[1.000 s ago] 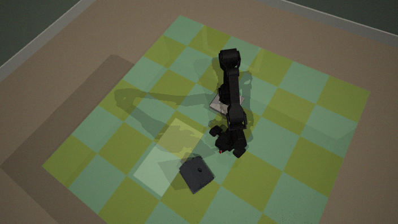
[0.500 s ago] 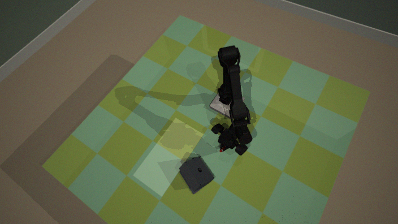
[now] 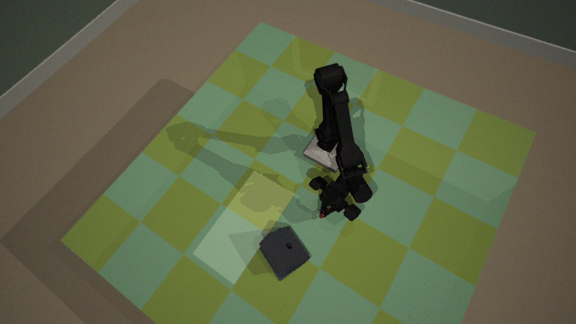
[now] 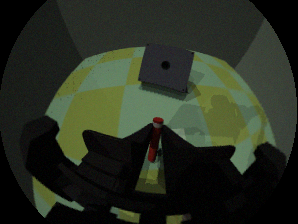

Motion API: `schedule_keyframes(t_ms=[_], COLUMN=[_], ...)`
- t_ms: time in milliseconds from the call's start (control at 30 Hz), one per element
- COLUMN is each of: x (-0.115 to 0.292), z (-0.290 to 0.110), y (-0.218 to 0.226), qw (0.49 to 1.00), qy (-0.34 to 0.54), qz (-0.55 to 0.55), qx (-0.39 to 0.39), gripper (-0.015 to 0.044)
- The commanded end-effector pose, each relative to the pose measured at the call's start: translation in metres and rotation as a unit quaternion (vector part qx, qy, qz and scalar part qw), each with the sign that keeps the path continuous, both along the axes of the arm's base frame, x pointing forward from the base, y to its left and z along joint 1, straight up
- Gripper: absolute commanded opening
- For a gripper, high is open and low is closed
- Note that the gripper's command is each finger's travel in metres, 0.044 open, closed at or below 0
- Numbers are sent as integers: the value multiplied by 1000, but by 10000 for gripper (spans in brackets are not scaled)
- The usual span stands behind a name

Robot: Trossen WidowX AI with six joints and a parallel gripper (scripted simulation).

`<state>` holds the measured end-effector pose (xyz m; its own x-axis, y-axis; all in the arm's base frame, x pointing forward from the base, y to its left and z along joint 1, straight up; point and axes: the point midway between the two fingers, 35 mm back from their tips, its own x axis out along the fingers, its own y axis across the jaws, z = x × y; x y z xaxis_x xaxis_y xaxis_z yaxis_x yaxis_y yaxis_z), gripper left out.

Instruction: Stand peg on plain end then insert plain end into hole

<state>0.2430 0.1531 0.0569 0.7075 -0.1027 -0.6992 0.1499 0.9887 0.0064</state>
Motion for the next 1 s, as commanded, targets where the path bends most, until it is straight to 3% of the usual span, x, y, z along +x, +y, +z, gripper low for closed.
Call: schedule_keyframes(t_ms=[0, 967], x=[-2, -22], z=[2, 3], y=[0, 3], qw=[1000, 990], qy=[-20, -143], qz=[-2, -4], qx=[-1, -19], gripper=[50, 50])
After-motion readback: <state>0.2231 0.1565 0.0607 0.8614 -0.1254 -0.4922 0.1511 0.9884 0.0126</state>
